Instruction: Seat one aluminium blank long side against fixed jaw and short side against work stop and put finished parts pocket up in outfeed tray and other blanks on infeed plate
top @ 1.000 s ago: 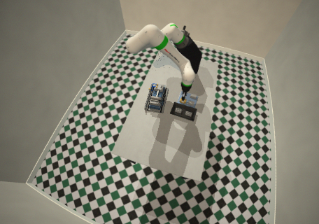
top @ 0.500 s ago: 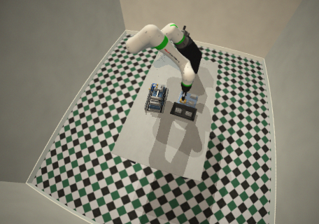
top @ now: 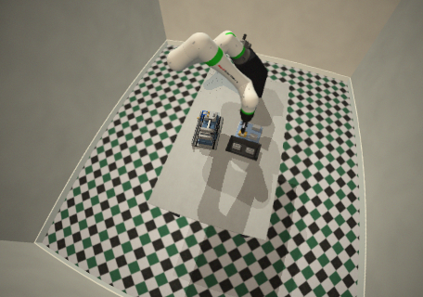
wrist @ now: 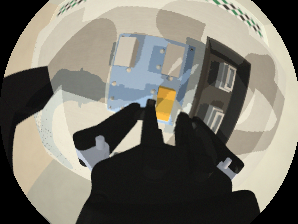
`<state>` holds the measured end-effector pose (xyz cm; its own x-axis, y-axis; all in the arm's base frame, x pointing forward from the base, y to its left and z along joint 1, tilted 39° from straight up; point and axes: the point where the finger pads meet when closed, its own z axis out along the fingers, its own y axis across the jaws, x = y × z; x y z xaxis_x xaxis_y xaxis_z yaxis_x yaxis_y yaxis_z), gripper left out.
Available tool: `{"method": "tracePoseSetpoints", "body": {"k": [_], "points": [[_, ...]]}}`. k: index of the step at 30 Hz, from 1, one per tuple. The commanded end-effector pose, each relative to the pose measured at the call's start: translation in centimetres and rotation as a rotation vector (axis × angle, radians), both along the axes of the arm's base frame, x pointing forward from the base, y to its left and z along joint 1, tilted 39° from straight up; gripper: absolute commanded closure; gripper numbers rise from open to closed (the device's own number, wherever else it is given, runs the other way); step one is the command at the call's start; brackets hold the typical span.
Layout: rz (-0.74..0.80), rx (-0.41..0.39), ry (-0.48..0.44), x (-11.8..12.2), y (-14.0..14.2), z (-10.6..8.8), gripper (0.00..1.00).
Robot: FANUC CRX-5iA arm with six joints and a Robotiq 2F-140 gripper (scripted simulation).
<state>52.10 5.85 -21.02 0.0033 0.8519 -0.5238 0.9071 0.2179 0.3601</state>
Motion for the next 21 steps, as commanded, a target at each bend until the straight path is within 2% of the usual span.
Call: {"method": "tracePoseSetpoints", "body": {"k": [1, 7, 8, 21], "points": [[0.000, 0.000, 0.000, 0.00, 0.02, 0.00, 1.00], [0.000, 0.000, 0.000, 0.00, 0.02, 0.00, 1.00], [0.000, 0.000, 0.000, 0.00, 0.02, 0.00, 0.60], [0.000, 0.000, 0.000, 0.00, 0.02, 0.00, 0.60]]}}
